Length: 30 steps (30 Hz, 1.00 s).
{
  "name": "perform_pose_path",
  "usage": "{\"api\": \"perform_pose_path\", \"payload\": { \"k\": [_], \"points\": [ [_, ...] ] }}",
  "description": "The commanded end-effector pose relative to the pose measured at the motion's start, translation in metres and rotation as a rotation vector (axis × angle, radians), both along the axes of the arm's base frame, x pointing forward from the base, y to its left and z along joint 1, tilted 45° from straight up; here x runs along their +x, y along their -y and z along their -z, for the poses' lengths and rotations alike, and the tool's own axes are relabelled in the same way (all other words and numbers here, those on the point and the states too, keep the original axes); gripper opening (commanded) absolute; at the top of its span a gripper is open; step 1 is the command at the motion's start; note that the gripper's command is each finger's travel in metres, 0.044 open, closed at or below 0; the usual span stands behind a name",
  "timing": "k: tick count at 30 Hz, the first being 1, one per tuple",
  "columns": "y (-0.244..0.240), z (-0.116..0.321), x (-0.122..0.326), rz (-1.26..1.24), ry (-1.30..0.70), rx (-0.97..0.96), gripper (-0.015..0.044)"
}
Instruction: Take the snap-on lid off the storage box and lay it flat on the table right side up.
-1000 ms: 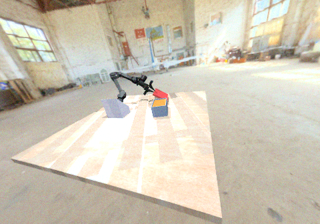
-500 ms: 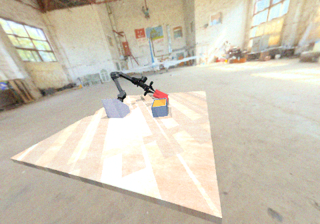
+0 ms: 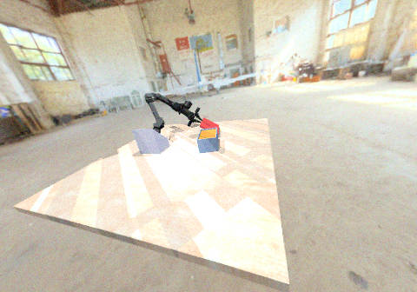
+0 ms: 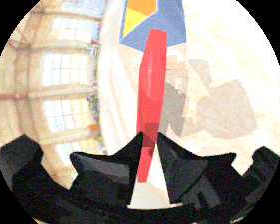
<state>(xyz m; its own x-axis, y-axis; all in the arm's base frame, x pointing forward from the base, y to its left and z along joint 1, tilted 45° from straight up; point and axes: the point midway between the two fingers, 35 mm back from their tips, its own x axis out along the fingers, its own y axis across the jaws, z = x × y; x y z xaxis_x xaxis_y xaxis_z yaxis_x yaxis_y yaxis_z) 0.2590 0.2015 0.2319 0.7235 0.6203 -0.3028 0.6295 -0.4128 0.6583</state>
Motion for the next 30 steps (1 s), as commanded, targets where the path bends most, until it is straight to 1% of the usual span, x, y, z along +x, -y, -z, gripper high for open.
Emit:
{"api": "perform_pose_path", "payload": {
  "k": [1, 30],
  "points": [
    [-0.001, 0.004, 0.001, 0.013, -0.001, 0.001, 0.0],
    [-0.017, 0.02, 0.001, 0.013, -0.002, 0.002, 0.0]
  ]
}}
